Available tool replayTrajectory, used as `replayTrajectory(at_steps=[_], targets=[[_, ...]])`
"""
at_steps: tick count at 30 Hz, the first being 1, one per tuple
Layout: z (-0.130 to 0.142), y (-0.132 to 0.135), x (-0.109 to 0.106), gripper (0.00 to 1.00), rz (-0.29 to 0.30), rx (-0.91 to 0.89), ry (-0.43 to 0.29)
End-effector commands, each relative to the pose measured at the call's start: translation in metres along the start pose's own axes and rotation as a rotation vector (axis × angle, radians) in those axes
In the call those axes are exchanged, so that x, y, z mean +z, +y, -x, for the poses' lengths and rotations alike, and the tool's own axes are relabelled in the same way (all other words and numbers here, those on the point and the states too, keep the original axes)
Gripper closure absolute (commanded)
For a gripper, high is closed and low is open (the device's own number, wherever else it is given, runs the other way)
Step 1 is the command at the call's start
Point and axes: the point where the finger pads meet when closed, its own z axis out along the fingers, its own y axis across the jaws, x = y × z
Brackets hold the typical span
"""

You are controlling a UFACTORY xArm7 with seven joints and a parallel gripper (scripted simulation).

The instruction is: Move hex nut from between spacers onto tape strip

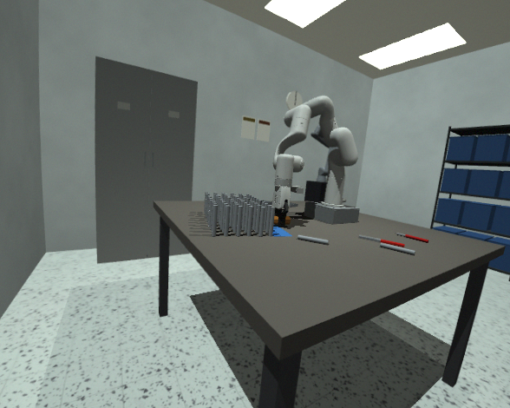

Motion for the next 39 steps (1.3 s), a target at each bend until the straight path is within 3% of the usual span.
replayTrajectory(at_steps=[1,39], targets=[[0.0016,0.0007,-0.0012,1.0,0.001,0.0,-0.004],[0.0016,0.0006,0.0061,1.0,0.001,0.0,-0.004]])
